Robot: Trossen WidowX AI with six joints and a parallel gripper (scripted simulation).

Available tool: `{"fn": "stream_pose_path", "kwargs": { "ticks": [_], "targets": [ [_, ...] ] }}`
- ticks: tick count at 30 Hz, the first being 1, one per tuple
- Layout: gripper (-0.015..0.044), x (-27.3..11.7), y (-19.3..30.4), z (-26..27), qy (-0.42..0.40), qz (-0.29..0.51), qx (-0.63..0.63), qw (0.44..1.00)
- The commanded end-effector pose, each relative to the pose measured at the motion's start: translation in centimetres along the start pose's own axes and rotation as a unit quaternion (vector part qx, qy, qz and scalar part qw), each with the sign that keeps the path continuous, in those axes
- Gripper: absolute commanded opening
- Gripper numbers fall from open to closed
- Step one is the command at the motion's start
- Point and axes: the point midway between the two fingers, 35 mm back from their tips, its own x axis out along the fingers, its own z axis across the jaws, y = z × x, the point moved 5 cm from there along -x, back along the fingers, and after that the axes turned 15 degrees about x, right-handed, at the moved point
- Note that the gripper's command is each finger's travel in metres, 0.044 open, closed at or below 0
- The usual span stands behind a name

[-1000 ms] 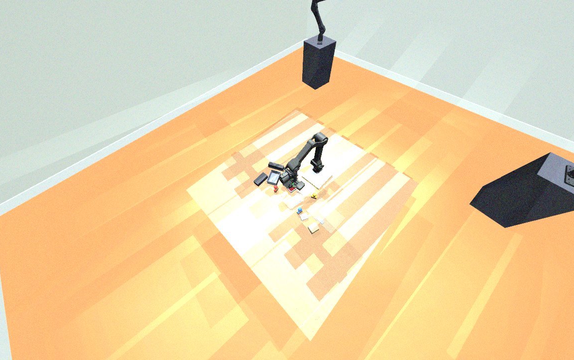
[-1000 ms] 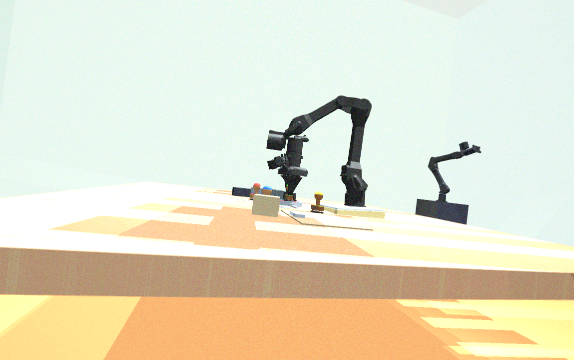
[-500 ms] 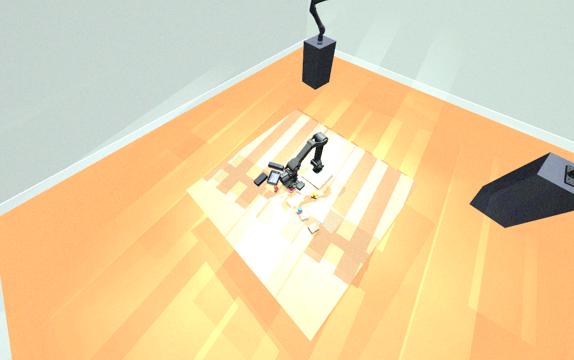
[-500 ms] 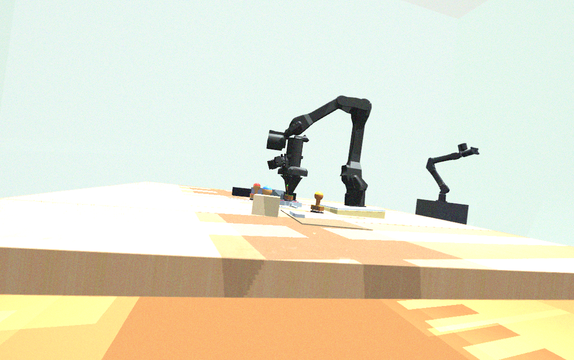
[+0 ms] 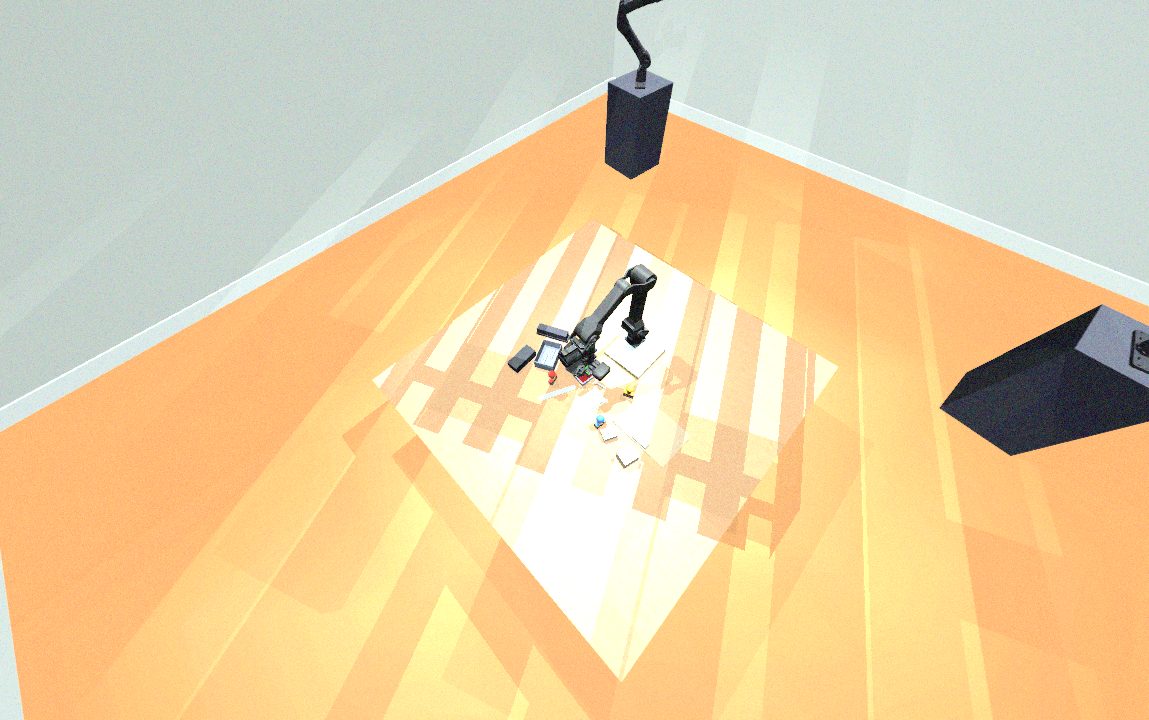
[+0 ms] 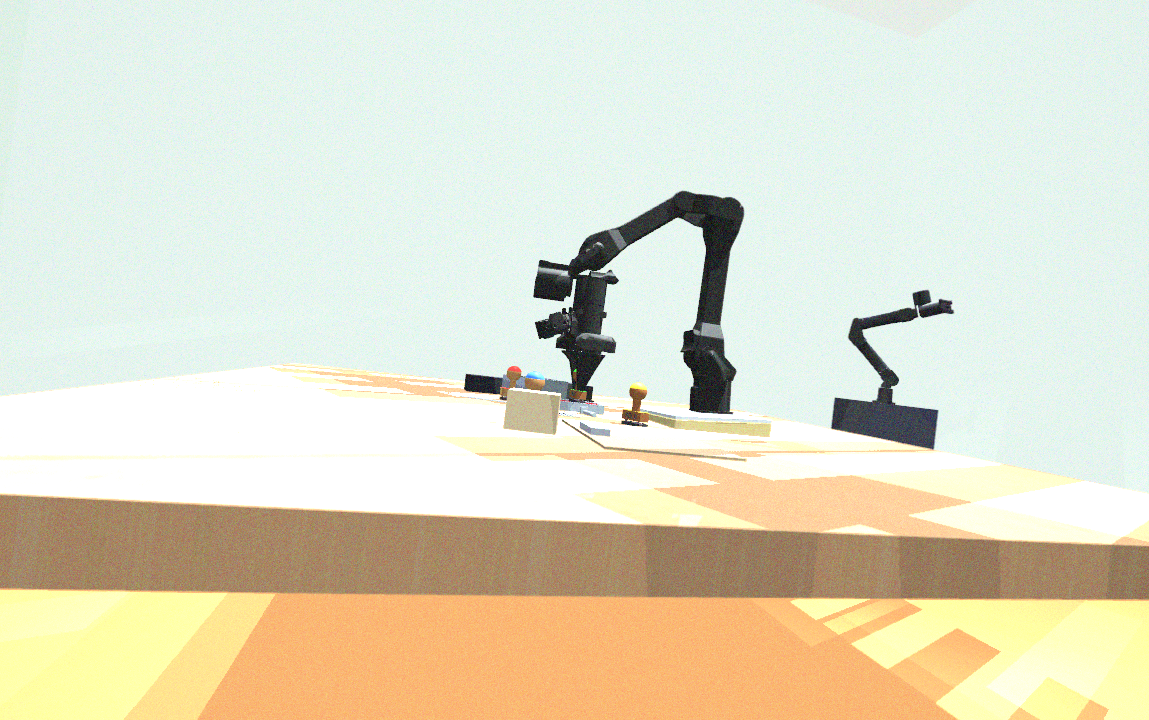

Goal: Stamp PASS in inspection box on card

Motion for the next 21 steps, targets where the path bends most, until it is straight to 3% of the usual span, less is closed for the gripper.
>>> {"fn": "stream_pose_path", "kwargs": {
  "ticks": [1, 21],
  "targets": [
    [0.0, 0.21, 0.01, -0.02, 0.001, 0.0, -0.001, 1.0],
    [0.0, -0.74, 0.0, -0.02, 0.001, 0.0, -0.001, 1.0]
  ]
}}
